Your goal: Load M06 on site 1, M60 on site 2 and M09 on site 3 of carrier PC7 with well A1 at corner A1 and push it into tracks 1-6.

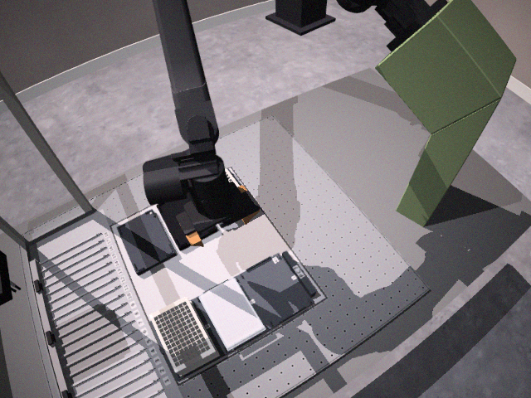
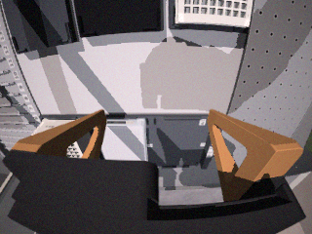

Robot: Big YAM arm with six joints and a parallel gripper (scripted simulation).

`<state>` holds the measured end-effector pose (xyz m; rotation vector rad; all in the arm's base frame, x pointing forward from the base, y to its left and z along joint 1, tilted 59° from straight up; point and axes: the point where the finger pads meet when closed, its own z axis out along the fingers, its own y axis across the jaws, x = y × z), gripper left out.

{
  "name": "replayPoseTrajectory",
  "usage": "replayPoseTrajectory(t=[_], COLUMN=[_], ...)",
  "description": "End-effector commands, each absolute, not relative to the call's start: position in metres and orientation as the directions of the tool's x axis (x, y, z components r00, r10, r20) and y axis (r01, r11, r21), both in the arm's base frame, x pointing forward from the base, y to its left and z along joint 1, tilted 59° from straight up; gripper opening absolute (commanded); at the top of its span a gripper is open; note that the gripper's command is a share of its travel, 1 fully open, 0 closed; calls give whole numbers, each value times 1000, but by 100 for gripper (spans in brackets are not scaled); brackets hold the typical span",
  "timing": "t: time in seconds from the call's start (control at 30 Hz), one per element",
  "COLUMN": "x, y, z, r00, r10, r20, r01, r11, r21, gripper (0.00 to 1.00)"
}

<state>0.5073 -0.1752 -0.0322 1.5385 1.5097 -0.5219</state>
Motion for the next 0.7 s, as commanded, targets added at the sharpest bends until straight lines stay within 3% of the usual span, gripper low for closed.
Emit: replayPoseTrajectory(t=[0.0, 0.67], x=[506, 435], y=[-181, -249], z=[-17, 53], r00=[159, 150], r10=[559, 558], r20=[-814, -816], r01=[943, 946], r11=[159, 160], r21=[293, 283], gripper=[100, 100])
